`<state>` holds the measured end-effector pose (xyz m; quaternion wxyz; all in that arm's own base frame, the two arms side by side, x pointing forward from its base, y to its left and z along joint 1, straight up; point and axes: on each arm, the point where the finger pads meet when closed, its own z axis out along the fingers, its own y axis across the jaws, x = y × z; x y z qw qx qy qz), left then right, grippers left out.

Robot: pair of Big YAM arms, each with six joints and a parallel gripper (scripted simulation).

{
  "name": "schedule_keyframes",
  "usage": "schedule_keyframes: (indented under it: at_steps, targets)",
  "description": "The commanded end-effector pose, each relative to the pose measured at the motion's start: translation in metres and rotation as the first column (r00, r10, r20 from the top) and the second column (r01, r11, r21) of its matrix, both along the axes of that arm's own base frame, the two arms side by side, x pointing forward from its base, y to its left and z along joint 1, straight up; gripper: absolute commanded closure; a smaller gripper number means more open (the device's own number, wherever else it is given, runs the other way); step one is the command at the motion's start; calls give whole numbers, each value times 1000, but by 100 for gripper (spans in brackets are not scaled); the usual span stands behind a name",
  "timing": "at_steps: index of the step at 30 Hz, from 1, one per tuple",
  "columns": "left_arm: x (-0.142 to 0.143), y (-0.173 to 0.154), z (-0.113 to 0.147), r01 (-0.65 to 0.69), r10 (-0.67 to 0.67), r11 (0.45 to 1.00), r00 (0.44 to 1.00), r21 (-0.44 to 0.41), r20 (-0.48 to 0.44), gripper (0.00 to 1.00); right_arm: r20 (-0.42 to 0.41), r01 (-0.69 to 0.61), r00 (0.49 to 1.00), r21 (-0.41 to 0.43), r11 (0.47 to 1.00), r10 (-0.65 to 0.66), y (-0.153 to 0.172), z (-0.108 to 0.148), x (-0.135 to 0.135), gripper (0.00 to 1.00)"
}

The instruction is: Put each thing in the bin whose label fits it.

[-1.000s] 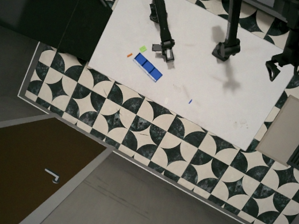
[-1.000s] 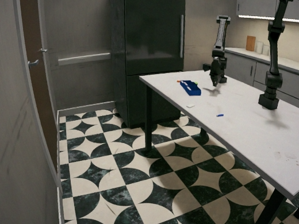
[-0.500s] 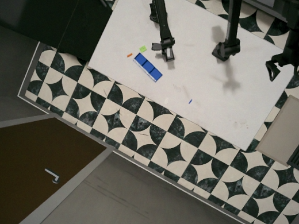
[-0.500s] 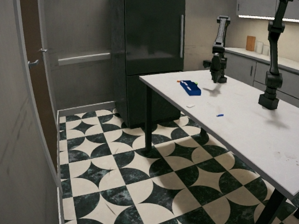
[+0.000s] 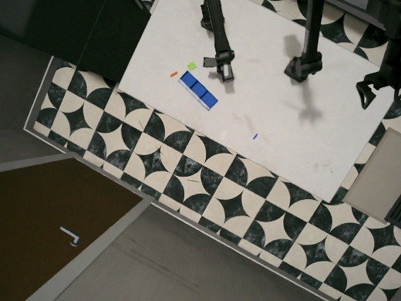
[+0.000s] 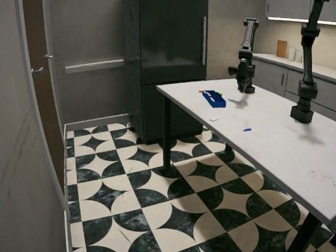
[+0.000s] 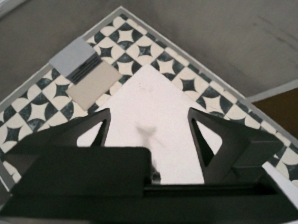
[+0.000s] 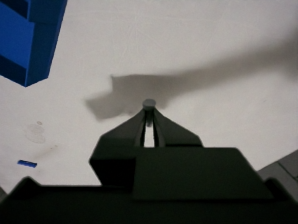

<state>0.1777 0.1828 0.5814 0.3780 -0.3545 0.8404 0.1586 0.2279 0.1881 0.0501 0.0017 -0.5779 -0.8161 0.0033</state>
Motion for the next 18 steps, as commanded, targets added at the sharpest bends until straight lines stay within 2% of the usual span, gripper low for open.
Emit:
schedule_keyframes:
  at_steps: [1,18]
  targets:
    - [-5,-11,21,12,-13,999,1000,31,29,0,47,0,999,33,999,-1,9,19,27,90]
    - [-5,-11,21,12,-13,999,1000,31,29,0,51,0,999,24,1000,-1,-70,16,83,90]
